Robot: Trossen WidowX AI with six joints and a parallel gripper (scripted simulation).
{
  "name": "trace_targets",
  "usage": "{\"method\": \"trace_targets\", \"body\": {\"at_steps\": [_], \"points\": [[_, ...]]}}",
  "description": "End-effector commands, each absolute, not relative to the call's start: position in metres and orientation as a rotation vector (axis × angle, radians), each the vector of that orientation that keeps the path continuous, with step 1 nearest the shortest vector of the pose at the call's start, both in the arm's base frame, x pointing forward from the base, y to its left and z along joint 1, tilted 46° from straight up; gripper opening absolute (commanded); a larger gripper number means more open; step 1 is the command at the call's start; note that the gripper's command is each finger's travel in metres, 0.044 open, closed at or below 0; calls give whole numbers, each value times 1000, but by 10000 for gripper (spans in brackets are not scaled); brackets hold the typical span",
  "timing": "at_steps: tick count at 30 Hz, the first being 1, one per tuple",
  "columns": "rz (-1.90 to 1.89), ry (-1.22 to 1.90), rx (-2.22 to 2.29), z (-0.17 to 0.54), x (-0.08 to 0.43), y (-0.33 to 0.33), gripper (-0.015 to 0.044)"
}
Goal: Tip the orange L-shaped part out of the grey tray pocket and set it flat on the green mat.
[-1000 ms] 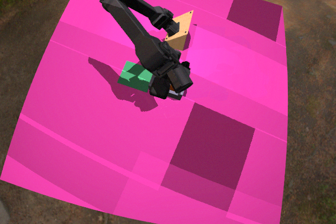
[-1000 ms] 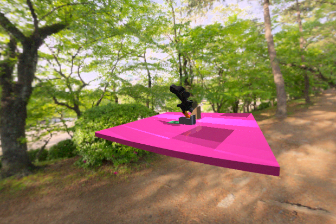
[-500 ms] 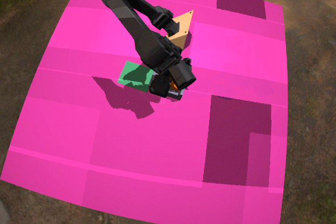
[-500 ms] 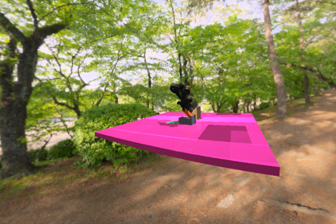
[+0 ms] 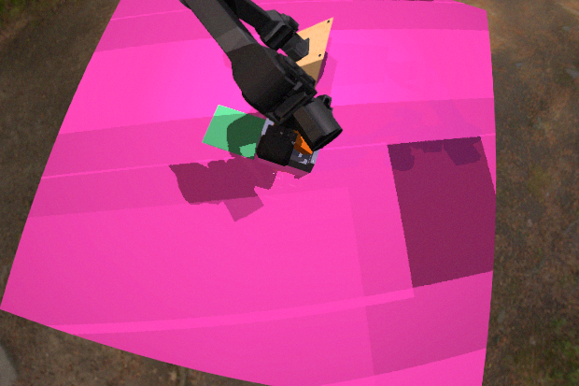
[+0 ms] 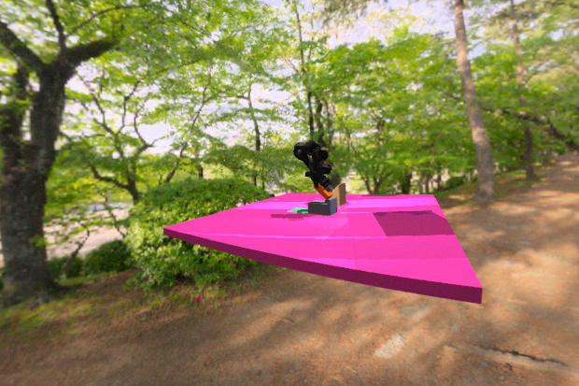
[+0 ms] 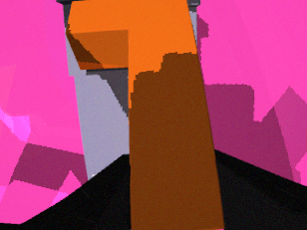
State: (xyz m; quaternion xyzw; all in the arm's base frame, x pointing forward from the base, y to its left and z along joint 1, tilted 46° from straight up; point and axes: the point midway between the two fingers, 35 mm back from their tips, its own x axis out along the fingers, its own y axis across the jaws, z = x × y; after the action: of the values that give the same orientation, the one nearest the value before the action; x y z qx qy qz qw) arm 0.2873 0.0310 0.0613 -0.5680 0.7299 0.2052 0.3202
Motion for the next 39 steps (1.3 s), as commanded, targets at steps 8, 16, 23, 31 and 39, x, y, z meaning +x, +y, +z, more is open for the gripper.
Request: {"method": "trace_targets", "body": {"at_steps": [8, 16, 23, 31, 39], "points": [[538, 1917, -1484, 76, 282, 21, 0], [537, 1919, -1485, 102, 270, -6, 0], [537, 1920, -1486, 126, 259, -28, 0], [537, 1921, -1487, 153, 246, -52, 0], [536, 1919, -1489, 177, 234, -74, 0]]}}
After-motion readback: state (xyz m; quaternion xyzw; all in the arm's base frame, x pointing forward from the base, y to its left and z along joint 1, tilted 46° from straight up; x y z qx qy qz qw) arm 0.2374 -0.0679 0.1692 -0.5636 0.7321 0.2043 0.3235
